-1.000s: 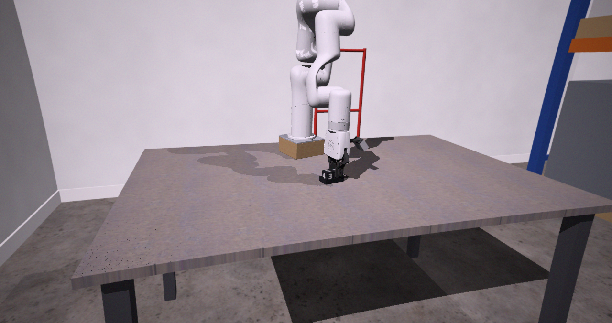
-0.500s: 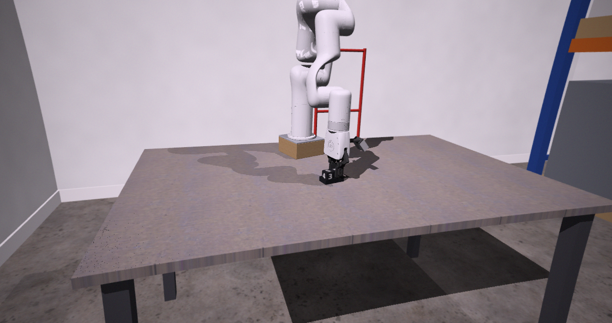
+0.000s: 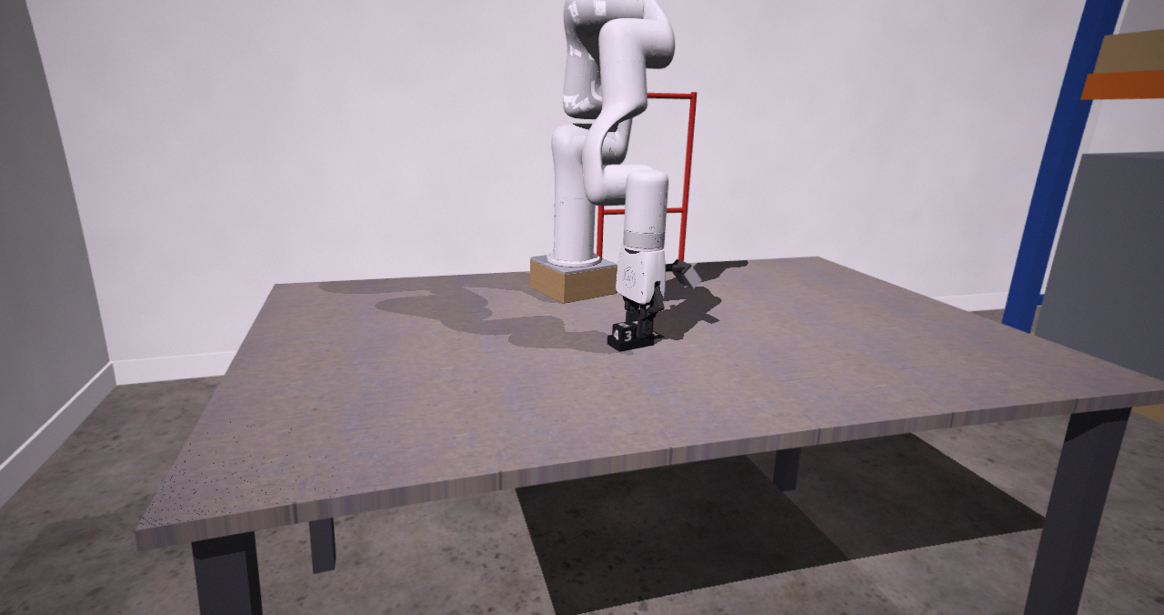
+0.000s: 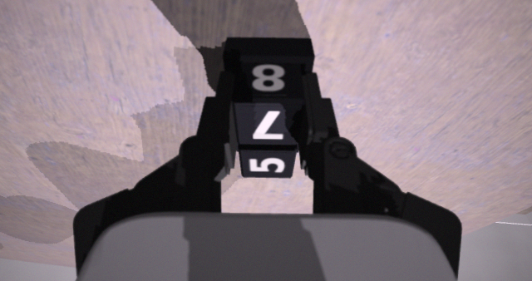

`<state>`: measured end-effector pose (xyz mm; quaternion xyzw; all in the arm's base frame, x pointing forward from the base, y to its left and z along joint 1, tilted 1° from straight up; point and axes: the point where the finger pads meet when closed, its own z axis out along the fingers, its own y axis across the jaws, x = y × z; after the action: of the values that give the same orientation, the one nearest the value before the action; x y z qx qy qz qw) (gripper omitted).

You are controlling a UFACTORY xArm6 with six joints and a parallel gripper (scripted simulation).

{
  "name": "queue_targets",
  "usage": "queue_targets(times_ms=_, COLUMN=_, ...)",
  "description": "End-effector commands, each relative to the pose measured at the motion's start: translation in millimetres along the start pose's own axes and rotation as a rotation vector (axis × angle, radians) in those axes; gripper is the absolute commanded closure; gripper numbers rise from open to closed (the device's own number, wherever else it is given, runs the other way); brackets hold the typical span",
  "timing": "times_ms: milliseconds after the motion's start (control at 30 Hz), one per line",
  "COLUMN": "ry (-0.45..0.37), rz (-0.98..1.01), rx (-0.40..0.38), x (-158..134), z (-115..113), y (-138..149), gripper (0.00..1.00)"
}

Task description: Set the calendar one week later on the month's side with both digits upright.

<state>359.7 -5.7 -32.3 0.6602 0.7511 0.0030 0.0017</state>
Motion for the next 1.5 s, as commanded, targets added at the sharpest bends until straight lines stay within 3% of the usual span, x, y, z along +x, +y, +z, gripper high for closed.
queue_targets(times_ms=0, ry=0.0, rz=0.0, rx=-0.003, x=-0.2, z=-0.9, y=1.4, gripper=0.71)
queue_targets(times_ms=900, ry=0.0, rz=0.0, rx=-0.003, x=-0.2, z=-0.9, y=1.4, gripper=0.71)
queue_targets(times_ms=1467, ry=0.0, rz=0.0, rx=-0.003, x=-0.2, z=-0.9, y=1.4, gripper=0.51)
